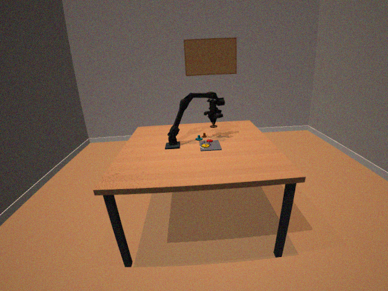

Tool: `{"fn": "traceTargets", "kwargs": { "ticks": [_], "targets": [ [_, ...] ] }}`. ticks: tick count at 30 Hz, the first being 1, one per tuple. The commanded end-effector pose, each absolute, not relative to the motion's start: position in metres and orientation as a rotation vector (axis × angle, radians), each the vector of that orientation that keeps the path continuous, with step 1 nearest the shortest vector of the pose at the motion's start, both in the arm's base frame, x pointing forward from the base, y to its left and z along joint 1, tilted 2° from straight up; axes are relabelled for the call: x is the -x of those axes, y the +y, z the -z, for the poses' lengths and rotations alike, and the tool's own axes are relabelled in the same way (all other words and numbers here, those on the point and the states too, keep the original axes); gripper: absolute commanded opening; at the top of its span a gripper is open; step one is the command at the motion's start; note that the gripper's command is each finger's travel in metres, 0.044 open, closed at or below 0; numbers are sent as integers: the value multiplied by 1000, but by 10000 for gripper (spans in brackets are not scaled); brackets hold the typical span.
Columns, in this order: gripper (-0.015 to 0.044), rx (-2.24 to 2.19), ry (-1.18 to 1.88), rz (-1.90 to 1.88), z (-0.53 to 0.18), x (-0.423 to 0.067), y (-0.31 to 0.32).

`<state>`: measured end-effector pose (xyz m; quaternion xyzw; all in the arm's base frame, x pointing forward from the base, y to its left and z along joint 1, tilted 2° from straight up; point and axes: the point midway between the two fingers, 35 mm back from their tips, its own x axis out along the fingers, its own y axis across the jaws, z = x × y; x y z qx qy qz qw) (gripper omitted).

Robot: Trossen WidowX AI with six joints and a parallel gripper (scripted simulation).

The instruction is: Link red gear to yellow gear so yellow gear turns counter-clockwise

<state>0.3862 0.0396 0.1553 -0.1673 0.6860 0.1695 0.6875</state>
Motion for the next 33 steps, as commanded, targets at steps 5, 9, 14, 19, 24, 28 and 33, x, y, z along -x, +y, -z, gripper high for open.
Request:
{"fn": "traceTargets", "kwargs": {
  "ticks": [5, 9, 14, 19, 24, 28, 33],
  "targets": [
    [0, 372, 1532, -372, -173, -383, 39],
    [0, 371, 1531, -372, -180, -381, 39],
    [0, 372, 1531, -372, -184, -380, 39],
    [0, 372, 1532, -372, -181, -379, 32],
    [0, 373, 1533, -371, -177, -377, 25],
    [0, 373, 1534, -371, -173, -375, 18],
    [0, 374, 1536, -371, -169, -373, 11]
  ]
}}
